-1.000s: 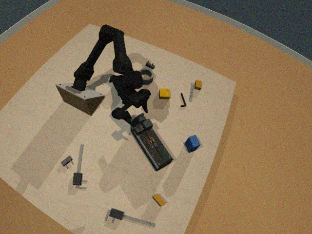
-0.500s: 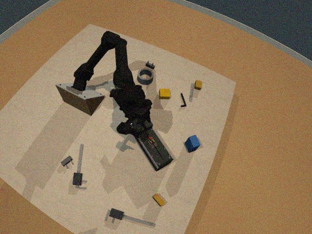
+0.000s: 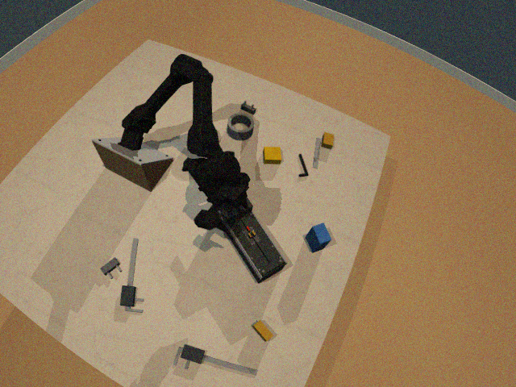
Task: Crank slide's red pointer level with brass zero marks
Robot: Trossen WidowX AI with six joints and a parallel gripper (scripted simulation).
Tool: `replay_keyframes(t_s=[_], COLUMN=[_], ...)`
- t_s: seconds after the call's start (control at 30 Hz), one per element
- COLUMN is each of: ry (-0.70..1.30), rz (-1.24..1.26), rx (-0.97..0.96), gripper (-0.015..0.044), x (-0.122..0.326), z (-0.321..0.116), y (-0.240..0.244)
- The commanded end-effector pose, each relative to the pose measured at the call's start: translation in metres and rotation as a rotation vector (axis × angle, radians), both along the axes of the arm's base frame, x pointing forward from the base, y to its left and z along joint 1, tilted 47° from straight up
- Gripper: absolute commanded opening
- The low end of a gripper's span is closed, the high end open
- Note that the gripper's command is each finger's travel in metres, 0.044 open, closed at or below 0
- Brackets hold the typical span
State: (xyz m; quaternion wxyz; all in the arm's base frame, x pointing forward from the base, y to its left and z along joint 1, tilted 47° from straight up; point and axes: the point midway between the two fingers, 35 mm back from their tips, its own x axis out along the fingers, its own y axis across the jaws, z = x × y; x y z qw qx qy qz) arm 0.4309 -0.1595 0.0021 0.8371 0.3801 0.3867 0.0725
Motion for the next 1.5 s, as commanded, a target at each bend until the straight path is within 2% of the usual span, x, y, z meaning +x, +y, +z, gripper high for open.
replay_keyframes(t_s=[0.0,0.27,0.63,1.47], ry=[0.006,0.006,0.005,0.233], rz=[-0.008,-0.008,-0.003,-0.329], rx=[0.002,0.002,-0.001,0.031], gripper=[0.044,0.044,0.044,0.044], x=[-0.001,-0.001,-0.006,-0.092], z=[-0.001,-0.001,0.036,0.084], y=[0.0,-0.001,-0.037,0.02])
